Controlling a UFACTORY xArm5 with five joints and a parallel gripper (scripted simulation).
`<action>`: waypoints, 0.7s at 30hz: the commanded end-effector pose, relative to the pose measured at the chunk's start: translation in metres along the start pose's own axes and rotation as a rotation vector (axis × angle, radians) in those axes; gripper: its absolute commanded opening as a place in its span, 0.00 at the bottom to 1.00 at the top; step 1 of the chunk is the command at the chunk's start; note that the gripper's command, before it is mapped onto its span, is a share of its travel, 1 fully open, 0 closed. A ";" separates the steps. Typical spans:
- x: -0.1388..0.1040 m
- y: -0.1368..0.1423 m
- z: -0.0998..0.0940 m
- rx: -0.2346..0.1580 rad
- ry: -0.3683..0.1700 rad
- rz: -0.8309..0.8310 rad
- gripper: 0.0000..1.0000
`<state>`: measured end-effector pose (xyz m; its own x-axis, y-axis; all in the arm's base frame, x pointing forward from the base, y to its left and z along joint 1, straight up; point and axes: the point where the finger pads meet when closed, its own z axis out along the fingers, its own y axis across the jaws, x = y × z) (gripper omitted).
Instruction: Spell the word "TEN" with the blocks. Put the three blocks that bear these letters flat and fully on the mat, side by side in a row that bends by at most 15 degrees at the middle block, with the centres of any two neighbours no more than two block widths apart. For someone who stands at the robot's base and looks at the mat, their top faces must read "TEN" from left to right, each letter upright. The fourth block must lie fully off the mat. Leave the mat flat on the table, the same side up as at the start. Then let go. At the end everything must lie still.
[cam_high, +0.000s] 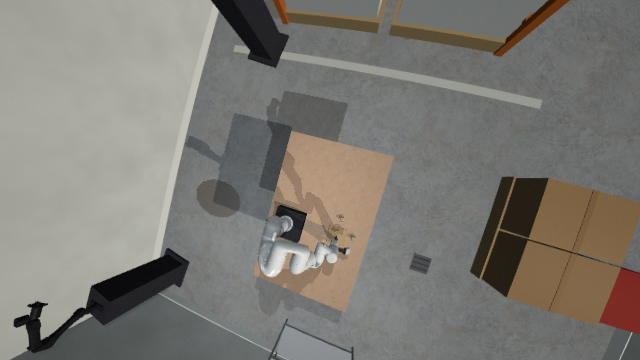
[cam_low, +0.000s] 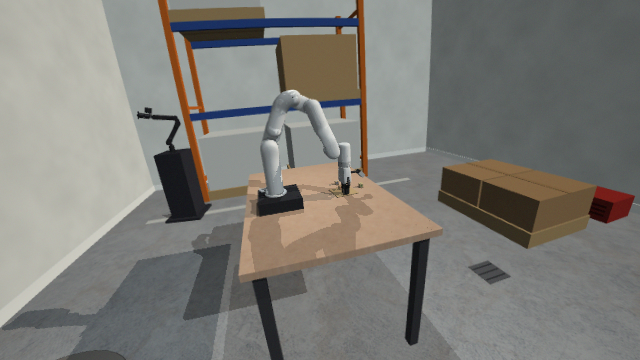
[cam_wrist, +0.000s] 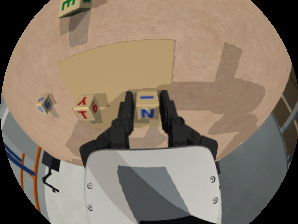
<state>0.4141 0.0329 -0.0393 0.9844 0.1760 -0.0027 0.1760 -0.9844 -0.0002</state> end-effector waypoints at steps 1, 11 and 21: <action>0.001 0.000 -0.001 0.000 0.003 0.000 0.38; 0.001 0.000 -0.001 0.000 0.003 0.000 0.42; 0.001 0.000 -0.015 0.000 0.003 0.000 0.42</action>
<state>0.4139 0.0329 -0.0336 0.9844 0.1760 -0.0031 0.1760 -0.9844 -0.0003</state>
